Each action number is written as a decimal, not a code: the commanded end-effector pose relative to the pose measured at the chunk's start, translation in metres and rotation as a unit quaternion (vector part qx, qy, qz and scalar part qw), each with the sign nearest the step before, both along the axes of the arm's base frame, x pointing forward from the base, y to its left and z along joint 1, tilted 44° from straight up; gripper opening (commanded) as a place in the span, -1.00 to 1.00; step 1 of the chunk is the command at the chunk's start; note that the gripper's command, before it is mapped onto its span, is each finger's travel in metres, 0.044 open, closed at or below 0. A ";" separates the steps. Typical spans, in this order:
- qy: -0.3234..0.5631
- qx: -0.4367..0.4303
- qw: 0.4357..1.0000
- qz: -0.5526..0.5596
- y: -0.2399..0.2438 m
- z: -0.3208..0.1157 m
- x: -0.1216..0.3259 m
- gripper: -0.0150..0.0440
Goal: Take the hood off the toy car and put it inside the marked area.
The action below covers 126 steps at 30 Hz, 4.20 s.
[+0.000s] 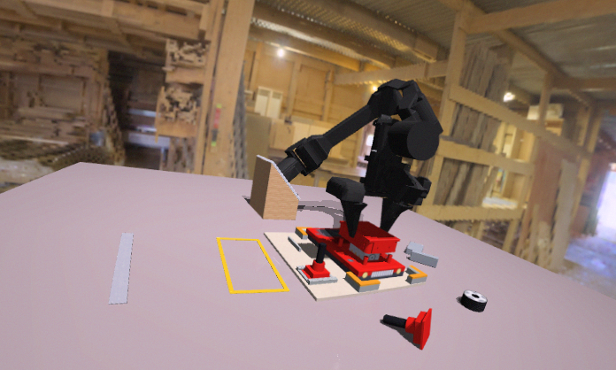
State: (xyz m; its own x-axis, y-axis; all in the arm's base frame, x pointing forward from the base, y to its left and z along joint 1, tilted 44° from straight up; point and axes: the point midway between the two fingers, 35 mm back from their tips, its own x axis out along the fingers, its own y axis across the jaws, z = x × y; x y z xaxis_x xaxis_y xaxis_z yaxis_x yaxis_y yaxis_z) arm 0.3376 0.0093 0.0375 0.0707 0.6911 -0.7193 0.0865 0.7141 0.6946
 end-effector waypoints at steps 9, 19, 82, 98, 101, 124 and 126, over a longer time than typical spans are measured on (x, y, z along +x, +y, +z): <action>-0.005 -0.004 1.000 0.000 -0.029 0.028 0.000 -0.49; -0.002 -0.006 1.000 -0.004 -0.051 0.014 -0.002 -0.49; -0.005 -0.009 1.000 -0.001 -0.163 -0.131 -0.055 -0.49; -0.005 -0.009 1.000 -0.001 -0.152 -0.142 -0.054 -0.49; -0.005 -0.009 1.000 -0.001 -0.150 -0.144 -0.054 -0.49; -0.005 -0.008 1.000 0.000 -0.135 -0.159 -0.053 -0.49; -0.005 -0.008 1.000 0.000 -0.134 -0.160 -0.053 -0.49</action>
State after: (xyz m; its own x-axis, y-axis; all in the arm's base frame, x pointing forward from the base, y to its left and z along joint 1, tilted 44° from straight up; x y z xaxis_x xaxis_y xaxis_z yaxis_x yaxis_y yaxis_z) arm 0.2851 -0.1275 -0.1203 0.0780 0.6770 -0.7318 0.0731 0.7282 0.6815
